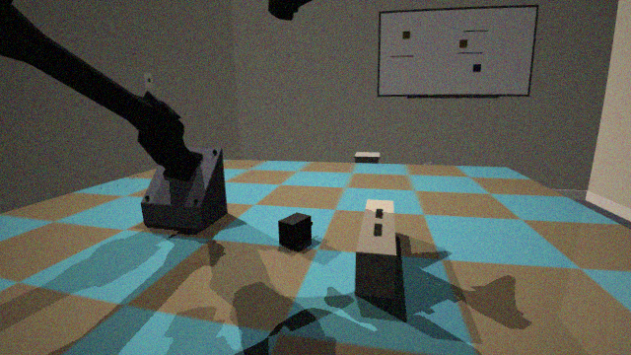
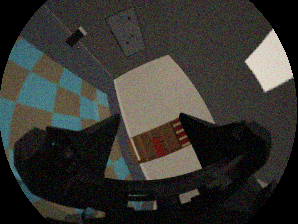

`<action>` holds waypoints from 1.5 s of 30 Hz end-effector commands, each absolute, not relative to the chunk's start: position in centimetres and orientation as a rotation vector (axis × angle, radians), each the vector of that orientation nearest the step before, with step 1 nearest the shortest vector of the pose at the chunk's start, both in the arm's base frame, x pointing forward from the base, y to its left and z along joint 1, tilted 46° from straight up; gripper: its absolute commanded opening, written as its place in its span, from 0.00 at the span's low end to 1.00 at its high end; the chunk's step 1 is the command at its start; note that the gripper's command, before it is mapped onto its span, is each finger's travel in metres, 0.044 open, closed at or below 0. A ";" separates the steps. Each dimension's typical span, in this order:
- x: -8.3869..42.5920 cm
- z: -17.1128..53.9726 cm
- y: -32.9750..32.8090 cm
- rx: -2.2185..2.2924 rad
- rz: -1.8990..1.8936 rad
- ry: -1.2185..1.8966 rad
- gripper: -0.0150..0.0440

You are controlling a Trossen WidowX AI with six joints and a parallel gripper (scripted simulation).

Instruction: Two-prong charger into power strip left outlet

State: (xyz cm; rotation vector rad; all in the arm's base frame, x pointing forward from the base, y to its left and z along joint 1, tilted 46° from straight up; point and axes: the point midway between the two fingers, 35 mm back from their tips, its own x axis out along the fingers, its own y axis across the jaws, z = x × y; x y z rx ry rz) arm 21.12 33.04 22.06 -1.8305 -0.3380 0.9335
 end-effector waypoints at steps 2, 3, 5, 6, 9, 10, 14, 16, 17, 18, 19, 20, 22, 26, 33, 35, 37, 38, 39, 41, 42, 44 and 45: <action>23.6 18.9 30.4 -1.855 0.923 -0.107 1.00; 24.0 18.4 29.9 -1.858 0.919 -0.068 1.00; 24.7 17.4 28.9 -1.862 0.912 0.011 1.00; 25.1 16.9 28.3 -1.864 0.907 0.050 1.00; 26.0 15.4 26.6 -1.867 0.891 0.167 1.00; 26.3 15.0 26.0 -1.867 0.885 0.206 1.00; 27.2 13.3 23.6 -1.865 0.855 0.359 1.00; 27.6 12.5 22.4 -1.863 0.839 0.435 1.00; 27.8 12.1 21.7 -1.861 0.830 0.472 1.00; 28.0 11.7 21.1 -1.859 0.820 0.510 1.00; 28.1 11.3 20.5 -1.857 0.811 0.547 1.00; 28.3 11.0 19.8 -1.855 0.801 0.582 1.00; 28.5 10.4 18.6 -1.851 0.780 0.651 1.00; 28.8 9.4 16.1 -1.840 0.736 0.786 1.00; 28.9 7.8 11.7 -1.814 0.653 1.016 1.00; 28.8 7.5 10.5 -1.805 0.628 1.079 1.00; 28.7 7.2 9.3 -1.796 0.603 1.142 1.00; 28.6 7.0 8.7 -1.792 0.590 1.173 1.00; 28.6 6.9 8.1 -1.787 0.577 1.203 1.00; 28.3 6.6 6.9 -1.776 0.550 1.268 1.00; 28.2 6.4 6.3 -1.771 0.536 1.300 1.00; 28.0 6.2 5.1 -1.760 0.509 1.363 1.00; 27.8 6.1 4.6 -1.755 0.495 1.394 1.00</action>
